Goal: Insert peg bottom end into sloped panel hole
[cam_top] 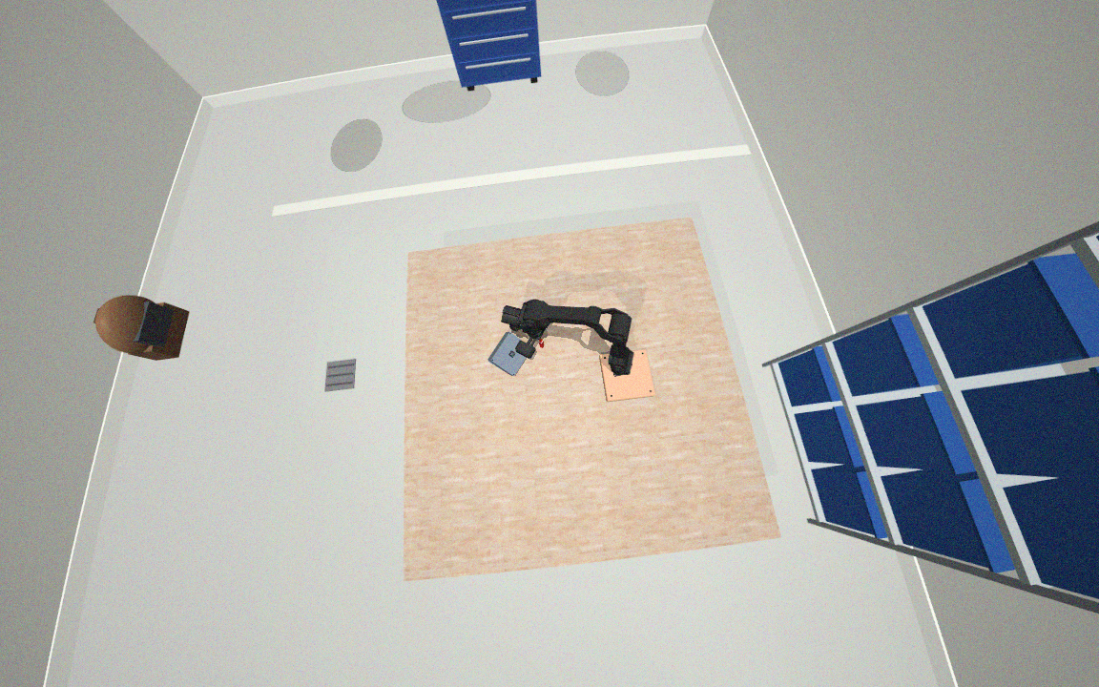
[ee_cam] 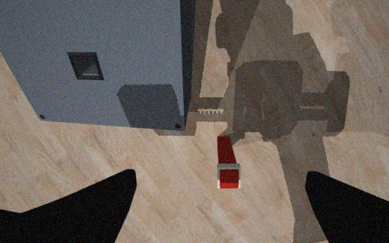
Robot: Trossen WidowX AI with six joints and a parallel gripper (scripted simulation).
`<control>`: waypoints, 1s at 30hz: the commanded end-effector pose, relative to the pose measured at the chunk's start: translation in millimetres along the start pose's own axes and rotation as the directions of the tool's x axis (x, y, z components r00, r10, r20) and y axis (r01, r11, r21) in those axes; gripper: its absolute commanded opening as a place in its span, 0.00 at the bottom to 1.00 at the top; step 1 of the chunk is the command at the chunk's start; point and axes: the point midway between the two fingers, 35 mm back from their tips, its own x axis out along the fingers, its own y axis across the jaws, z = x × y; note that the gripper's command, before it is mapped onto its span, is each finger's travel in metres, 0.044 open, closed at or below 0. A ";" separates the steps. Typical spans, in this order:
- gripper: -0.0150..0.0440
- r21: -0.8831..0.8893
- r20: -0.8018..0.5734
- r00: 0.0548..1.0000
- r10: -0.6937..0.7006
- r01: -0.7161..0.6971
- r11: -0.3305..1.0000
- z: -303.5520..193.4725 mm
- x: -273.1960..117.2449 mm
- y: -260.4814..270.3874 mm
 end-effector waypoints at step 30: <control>1.00 -0.032 -0.066 0.998 -0.005 0.003 0.999 -12.6 42.1 -6.4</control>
